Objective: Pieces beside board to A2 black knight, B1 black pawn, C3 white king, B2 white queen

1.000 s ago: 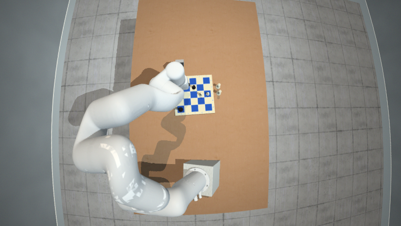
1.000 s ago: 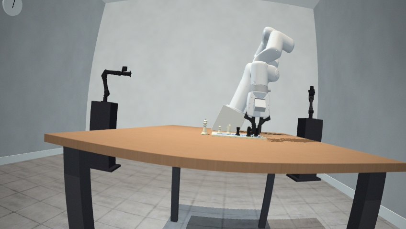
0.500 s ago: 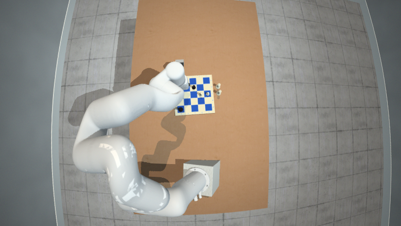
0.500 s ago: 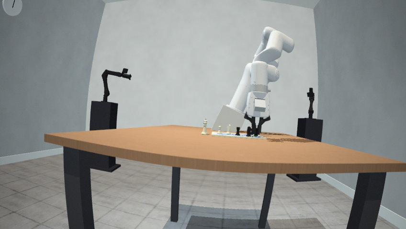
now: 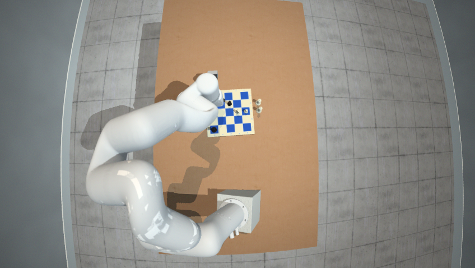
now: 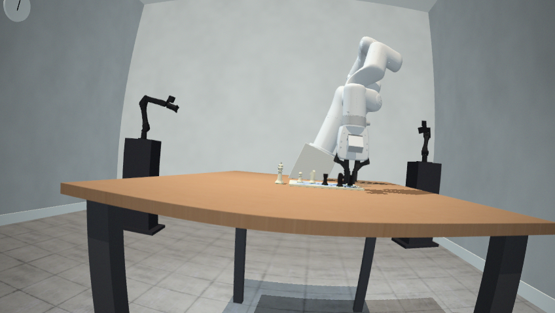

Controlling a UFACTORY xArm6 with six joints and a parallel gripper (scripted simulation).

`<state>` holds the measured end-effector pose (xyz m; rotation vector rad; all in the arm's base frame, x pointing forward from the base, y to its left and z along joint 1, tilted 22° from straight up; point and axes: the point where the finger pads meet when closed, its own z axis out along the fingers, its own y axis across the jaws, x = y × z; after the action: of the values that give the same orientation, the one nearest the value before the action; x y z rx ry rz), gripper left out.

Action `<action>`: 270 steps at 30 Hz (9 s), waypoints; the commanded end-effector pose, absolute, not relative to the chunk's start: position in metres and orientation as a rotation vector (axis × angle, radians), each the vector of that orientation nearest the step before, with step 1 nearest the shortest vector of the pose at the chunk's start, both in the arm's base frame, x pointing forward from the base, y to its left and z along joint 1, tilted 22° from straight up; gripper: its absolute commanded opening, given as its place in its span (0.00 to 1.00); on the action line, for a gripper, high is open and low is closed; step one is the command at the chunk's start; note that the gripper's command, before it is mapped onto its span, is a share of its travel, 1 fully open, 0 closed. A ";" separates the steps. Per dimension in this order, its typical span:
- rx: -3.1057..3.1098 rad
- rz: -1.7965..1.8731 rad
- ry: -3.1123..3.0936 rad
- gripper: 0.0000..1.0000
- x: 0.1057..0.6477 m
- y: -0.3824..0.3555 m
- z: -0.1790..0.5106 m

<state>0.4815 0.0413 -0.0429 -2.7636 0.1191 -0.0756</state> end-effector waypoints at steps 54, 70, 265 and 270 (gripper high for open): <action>-2.764 -0.082 0.114 0.00 0.483 0.042 -0.043; -2.764 -0.082 0.114 0.00 0.483 0.042 -0.043; -1.016 -0.575 -2.858 0.42 0.420 -0.193 -0.023; -1.016 -0.575 -2.858 0.42 0.420 -0.193 -0.023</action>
<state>0.4189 -0.1916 -0.0246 -1.0145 -2.8537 -0.5754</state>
